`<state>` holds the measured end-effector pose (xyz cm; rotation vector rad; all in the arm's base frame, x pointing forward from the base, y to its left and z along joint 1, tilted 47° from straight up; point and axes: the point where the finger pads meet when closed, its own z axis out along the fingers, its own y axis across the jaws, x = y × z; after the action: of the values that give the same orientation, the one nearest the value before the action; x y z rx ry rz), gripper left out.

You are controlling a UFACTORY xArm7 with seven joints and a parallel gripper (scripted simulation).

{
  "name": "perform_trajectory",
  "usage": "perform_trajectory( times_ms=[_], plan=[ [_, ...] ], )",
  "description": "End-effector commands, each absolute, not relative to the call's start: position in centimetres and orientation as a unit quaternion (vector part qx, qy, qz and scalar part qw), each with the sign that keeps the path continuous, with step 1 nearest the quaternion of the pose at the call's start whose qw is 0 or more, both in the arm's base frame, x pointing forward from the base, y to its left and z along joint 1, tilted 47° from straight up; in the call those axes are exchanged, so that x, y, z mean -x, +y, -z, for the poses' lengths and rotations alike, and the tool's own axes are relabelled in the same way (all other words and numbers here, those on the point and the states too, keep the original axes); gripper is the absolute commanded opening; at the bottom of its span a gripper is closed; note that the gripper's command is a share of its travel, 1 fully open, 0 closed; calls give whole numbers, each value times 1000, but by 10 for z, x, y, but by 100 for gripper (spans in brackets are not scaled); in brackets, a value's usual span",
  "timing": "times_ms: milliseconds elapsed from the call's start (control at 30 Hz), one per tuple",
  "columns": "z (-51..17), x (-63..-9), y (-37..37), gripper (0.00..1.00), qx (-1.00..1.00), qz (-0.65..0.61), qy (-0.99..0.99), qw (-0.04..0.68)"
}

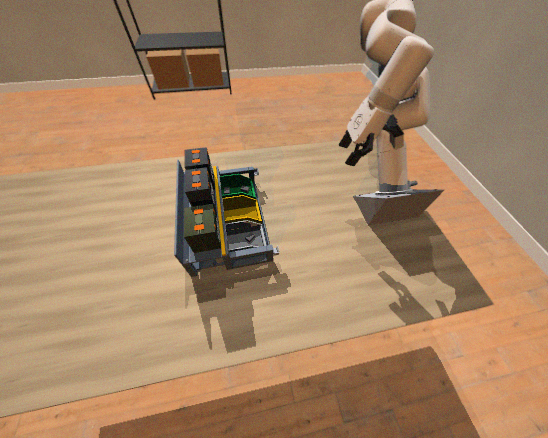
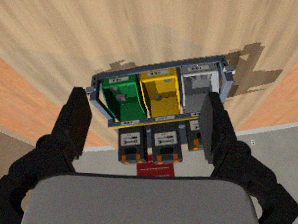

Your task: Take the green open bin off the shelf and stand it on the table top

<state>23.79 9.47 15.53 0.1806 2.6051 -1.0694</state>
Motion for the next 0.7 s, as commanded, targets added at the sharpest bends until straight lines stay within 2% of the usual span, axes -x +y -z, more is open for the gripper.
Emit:
perform_trajectory(
  times_ms=[0, 667],
  plan=[
    [-156, -239, 96, 100, -48, 375, 912, 157],
    [-158, -244, 98, 100, 35, 396, 906, 147]
  ],
)
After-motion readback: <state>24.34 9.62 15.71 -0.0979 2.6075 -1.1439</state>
